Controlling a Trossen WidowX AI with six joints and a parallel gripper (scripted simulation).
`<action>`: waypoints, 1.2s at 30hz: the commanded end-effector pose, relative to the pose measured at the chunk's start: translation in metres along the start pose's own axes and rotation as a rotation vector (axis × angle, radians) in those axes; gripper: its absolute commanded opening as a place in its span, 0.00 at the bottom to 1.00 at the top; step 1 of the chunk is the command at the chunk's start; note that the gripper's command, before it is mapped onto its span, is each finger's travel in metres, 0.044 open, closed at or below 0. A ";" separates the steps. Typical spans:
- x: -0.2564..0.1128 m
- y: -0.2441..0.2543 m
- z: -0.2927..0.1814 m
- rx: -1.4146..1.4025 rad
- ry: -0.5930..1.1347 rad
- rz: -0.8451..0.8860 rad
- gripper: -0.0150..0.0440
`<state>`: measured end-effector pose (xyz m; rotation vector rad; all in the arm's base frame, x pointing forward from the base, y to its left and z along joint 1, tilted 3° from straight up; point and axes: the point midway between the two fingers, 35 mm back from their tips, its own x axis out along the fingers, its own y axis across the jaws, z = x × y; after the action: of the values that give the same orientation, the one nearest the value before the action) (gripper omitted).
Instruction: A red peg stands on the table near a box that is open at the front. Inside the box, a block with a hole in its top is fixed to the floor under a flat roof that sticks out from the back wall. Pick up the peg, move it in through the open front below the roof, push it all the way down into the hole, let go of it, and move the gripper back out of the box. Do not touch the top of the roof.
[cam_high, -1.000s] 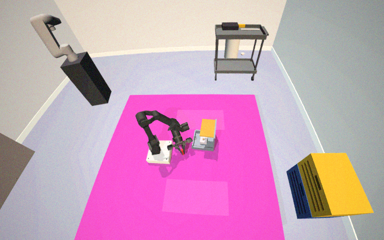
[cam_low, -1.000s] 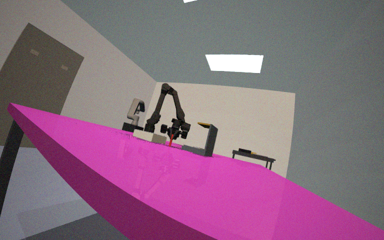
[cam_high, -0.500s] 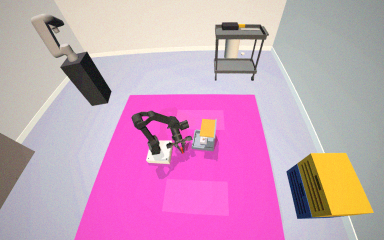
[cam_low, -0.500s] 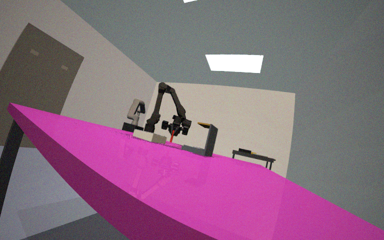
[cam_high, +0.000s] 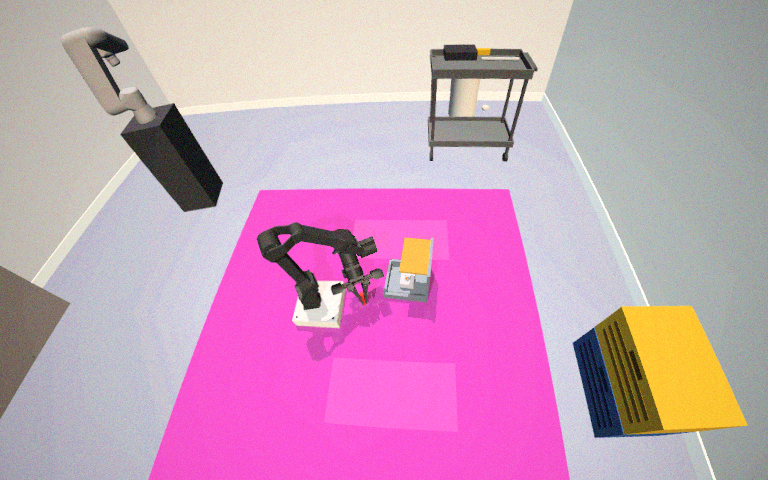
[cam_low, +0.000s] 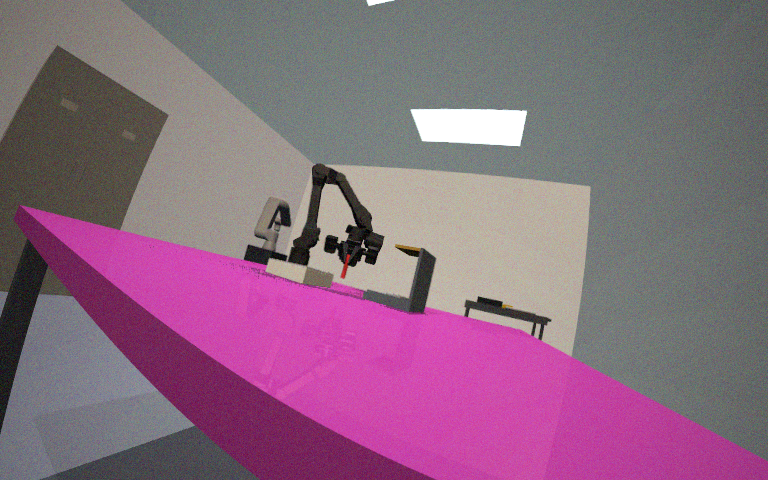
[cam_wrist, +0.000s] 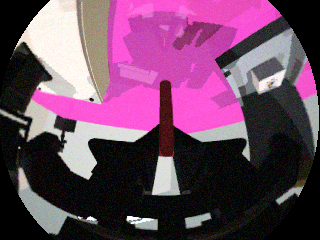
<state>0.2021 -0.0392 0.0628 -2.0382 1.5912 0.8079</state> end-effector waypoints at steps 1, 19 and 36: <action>-0.002 -0.007 0.002 -0.018 -0.014 -0.028 0.25; -0.010 -0.046 0.018 -0.165 -0.060 -0.192 0.25; -0.023 -0.082 0.030 -0.307 -0.068 -0.363 0.25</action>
<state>0.2652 0.0113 0.0540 -2.3518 1.1195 1.0014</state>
